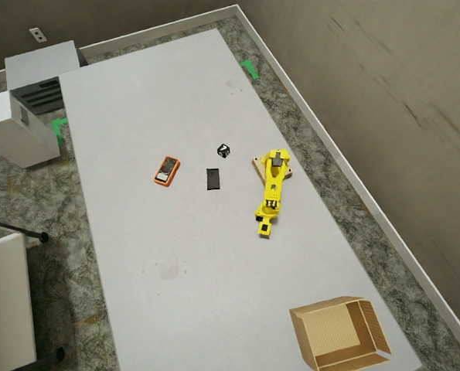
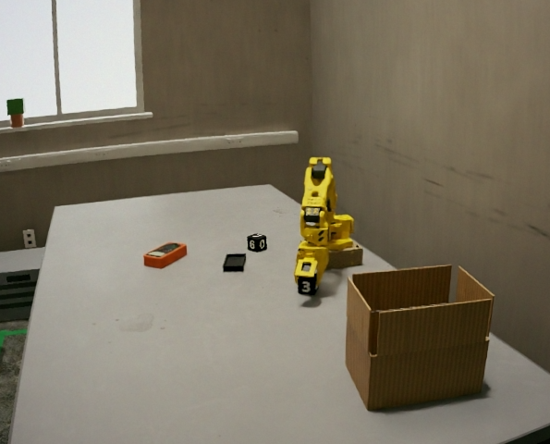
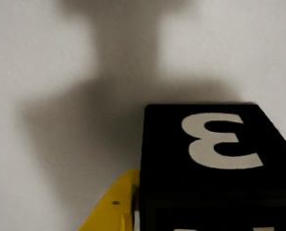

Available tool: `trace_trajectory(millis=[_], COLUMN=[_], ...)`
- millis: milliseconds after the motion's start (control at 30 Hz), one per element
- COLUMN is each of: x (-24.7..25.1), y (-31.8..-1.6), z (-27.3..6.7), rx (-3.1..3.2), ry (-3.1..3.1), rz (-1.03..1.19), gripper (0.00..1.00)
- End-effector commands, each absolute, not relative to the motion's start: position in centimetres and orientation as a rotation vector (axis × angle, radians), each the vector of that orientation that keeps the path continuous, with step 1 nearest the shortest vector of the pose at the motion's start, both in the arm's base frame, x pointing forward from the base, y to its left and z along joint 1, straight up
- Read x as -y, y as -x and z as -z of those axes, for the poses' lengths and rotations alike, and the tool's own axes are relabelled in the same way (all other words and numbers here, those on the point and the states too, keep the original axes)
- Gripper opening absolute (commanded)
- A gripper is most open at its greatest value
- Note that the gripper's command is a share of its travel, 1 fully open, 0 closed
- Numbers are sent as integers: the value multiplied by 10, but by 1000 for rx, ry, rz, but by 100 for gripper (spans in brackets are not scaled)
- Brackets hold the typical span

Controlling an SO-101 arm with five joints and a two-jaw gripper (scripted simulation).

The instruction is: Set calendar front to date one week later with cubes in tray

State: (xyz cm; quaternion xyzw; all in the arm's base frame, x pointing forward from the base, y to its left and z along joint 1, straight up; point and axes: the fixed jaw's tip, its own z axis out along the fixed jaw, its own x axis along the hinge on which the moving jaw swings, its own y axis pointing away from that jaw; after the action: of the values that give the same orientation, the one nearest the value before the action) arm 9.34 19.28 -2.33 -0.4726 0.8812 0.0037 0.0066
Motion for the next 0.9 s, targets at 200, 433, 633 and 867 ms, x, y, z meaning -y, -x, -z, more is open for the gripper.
trace_trajectory(millis=[200, 433, 633, 867], x=[-189, -189, -189, -189], y=[-93, -93, -93, -93], z=[26, 26, 26, 26], rx=[-2771, -2771, -2771, -2771], ry=[1482, 1482, 1482, 1482], rz=[1, 1, 1, 1], gripper=[26, 20, 13, 3])
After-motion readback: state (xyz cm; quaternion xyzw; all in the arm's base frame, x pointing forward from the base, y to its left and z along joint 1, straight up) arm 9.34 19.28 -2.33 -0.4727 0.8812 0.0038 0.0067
